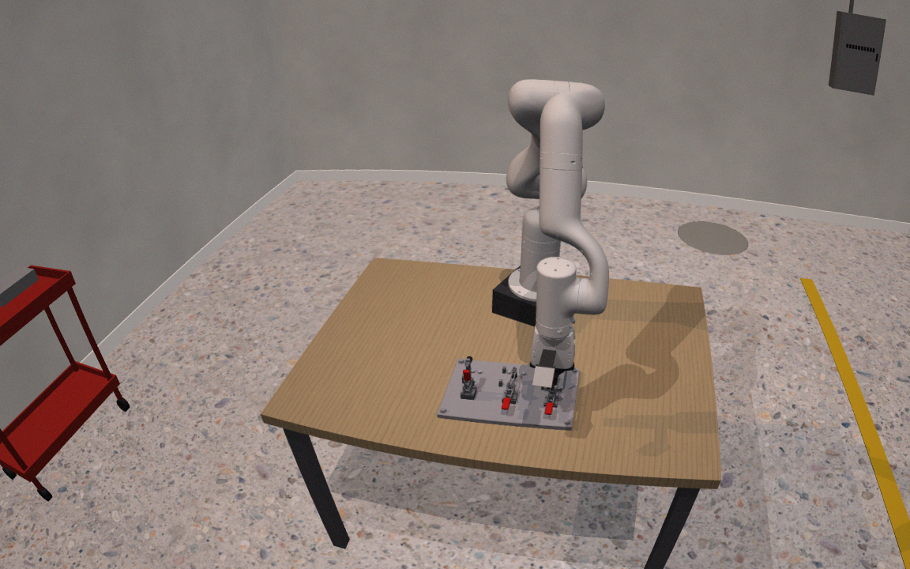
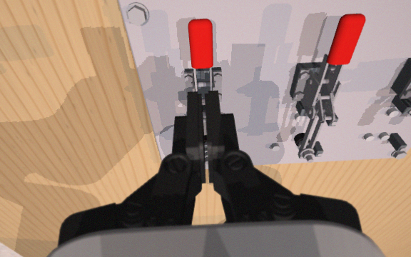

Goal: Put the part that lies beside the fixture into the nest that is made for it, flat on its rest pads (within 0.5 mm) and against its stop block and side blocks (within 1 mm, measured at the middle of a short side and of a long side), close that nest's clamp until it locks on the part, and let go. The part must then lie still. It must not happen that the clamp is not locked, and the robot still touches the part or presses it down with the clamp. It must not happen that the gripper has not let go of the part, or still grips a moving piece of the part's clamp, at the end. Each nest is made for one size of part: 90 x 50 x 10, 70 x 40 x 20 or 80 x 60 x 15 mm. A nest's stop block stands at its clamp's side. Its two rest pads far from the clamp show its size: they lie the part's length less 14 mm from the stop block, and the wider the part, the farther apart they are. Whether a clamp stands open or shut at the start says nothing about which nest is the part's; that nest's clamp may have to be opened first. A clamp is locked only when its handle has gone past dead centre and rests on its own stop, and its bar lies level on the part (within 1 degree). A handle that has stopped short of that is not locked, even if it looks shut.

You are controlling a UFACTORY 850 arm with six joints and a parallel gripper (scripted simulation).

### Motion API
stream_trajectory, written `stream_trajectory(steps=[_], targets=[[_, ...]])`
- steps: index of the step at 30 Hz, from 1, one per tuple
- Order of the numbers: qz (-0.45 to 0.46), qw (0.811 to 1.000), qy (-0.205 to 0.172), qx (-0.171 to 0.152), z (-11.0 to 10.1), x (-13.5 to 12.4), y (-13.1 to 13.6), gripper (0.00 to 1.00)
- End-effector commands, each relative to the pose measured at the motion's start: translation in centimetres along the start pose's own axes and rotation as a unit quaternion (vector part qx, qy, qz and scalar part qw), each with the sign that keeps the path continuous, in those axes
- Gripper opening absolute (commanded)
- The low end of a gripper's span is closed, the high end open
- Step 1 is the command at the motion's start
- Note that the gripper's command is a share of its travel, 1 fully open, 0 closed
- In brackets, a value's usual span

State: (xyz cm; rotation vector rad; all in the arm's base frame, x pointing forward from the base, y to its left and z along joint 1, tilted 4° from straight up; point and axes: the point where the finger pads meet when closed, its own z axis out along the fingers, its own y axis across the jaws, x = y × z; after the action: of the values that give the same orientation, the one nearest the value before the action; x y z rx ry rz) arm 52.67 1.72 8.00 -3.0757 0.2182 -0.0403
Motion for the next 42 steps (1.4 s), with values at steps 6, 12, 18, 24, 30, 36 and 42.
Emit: stream_trajectory(steps=[6,12,18,24,30,36,42], targets=[[0.000,1.000,0.001,0.000,-0.08,0.09,-0.02,0.00],[0.000,1.000,0.001,0.000,-0.08,0.09,-0.02,0.00],[0.000,1.000,0.001,0.000,-0.08,0.09,-0.02,0.00],[0.000,1.000,0.001,0.000,-0.08,0.09,-0.02,0.00],[0.000,1.000,0.001,0.000,-0.08,0.09,-0.02,0.00],[0.000,1.000,0.001,0.000,-0.08,0.09,-0.02,1.00],[0.000,1.000,0.001,0.000,-0.08,0.09,-0.02,1.00]])
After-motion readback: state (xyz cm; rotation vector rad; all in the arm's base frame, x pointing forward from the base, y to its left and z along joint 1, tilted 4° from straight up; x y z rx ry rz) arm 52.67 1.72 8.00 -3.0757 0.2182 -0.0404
